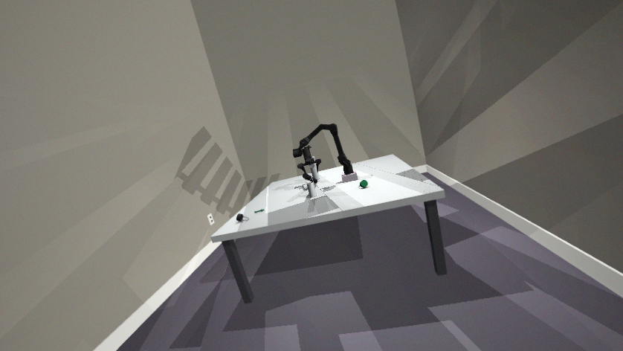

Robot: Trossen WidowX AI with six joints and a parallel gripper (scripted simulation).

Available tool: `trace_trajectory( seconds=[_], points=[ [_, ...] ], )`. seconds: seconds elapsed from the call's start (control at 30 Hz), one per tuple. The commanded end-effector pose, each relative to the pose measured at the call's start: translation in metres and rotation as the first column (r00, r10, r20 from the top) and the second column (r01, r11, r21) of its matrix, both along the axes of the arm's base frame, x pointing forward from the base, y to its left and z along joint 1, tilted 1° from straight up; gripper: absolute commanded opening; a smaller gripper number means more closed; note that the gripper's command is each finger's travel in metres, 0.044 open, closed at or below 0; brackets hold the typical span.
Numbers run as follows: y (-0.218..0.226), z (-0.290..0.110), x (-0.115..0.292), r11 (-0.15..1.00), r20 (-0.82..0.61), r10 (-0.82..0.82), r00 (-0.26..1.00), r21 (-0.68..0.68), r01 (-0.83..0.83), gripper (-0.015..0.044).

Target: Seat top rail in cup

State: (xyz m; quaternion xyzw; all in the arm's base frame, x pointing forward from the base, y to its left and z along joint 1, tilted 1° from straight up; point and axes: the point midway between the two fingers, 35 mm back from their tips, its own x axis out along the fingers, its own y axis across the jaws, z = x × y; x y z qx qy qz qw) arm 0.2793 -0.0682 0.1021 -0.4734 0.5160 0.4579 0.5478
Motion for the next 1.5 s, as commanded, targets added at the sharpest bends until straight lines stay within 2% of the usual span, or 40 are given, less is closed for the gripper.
trace_trajectory(
  seconds=[0.0,1.47],
  points=[
    [0.0,-0.007,0.0,1.0,-0.006,0.004,1.0,-0.004,-0.004,0.044],
    [0.0,-0.076,0.002,1.0,-0.006,0.004,1.0,-0.004,-0.004,0.044]
  ],
)
